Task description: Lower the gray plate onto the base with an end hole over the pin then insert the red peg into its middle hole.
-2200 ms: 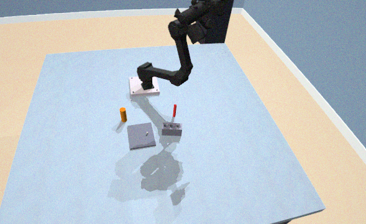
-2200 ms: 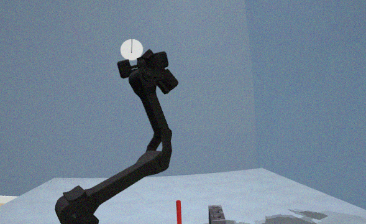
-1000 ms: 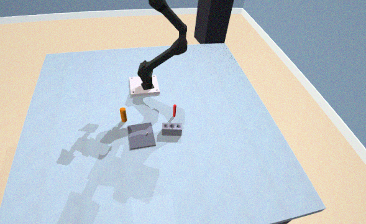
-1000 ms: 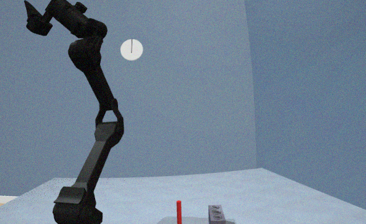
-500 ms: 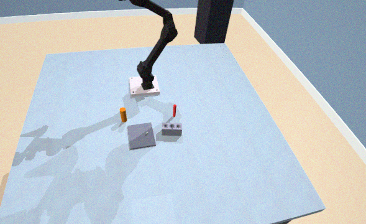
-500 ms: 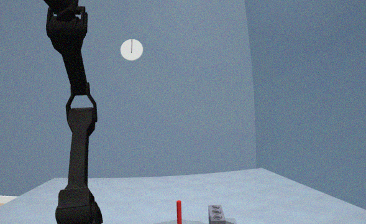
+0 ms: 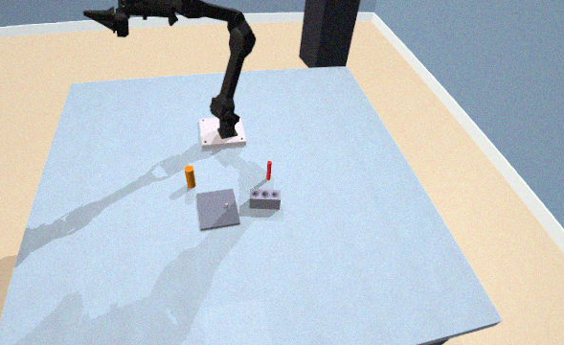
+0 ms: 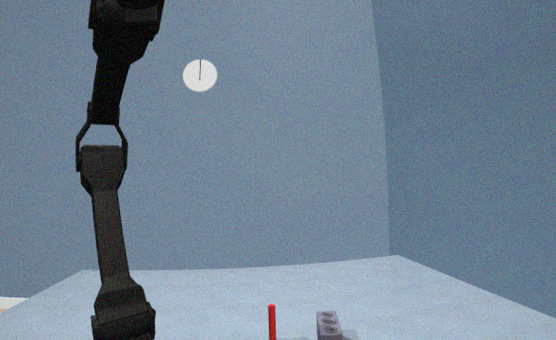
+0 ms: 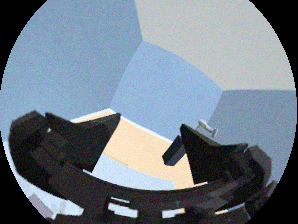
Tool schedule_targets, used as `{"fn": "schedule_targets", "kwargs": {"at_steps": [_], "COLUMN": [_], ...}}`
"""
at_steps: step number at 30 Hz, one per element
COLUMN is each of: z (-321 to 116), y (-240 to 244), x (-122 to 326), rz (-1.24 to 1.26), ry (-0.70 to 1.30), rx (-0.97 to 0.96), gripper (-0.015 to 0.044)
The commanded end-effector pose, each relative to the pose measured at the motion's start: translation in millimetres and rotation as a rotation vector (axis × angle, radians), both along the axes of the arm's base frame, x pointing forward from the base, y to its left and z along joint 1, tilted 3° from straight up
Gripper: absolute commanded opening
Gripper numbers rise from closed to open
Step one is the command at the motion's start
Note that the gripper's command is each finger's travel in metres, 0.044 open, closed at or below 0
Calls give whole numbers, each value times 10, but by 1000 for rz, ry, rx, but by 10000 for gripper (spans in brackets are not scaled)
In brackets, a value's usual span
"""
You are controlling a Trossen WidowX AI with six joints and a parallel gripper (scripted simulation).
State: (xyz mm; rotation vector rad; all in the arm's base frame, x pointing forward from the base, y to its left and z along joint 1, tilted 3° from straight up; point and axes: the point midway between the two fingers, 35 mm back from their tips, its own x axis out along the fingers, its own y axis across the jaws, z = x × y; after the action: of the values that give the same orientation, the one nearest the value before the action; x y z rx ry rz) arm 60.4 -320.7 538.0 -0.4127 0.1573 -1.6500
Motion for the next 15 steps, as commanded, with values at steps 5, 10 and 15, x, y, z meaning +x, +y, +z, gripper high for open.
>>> {"fn": "schedule_targets", "kwargs": {"at_steps": [5,10,15], "z": [-711,-1020,-1428], "y": [-167,-35,205], "x": [1136,1578,2079], "rz": [311,444,607], "ry": [266,366,522], "rx": [253,341,446], "gripper": [440,440,440]}}
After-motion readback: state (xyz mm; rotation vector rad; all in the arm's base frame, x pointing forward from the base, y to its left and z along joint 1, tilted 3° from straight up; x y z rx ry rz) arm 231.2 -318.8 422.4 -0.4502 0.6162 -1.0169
